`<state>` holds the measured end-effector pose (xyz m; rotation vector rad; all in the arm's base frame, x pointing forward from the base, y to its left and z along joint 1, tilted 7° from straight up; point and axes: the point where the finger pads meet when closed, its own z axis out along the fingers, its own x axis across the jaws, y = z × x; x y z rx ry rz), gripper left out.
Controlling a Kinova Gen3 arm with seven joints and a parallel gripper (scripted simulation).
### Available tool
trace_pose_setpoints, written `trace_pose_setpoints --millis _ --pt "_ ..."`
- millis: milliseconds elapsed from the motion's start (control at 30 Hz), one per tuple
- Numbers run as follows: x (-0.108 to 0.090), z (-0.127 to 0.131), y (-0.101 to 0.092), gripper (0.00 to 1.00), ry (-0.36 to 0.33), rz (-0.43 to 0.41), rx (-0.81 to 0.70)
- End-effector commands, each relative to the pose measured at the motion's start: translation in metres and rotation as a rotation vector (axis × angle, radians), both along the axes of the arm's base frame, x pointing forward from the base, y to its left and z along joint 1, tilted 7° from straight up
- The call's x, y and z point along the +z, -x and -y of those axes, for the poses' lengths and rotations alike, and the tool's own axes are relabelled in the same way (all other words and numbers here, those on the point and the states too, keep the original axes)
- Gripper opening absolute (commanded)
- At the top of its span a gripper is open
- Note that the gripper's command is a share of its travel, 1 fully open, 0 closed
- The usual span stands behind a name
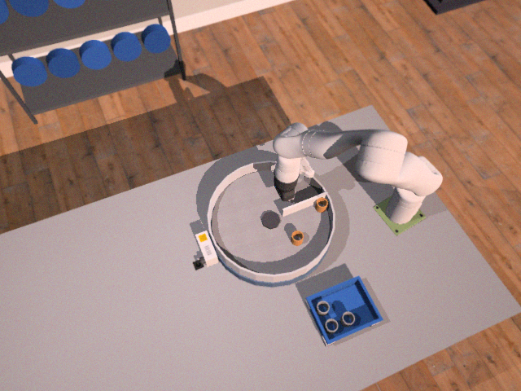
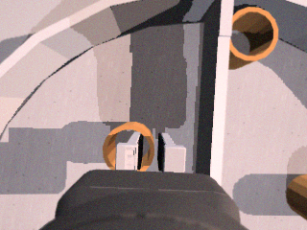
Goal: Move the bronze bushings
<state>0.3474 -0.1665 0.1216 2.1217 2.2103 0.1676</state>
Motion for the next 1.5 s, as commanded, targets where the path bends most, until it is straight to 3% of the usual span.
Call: trace_pose_setpoints --millis 0,267,533,800,1467 --pt "-0.001 0.000 -0.001 0.37 0.002 0.003 0.002" --pt "0.004 0.001 -0.001 0.37 0.004 0.004 0.004" --pt "0.037 0.002 0.003 0.37 0.003 0.004 0.004" --pt "0.056 0.002 0.005 0.37 0.003 0.004 0.004" --pt "0.057 0.002 0.006 0.37 0.003 0.004 0.004"
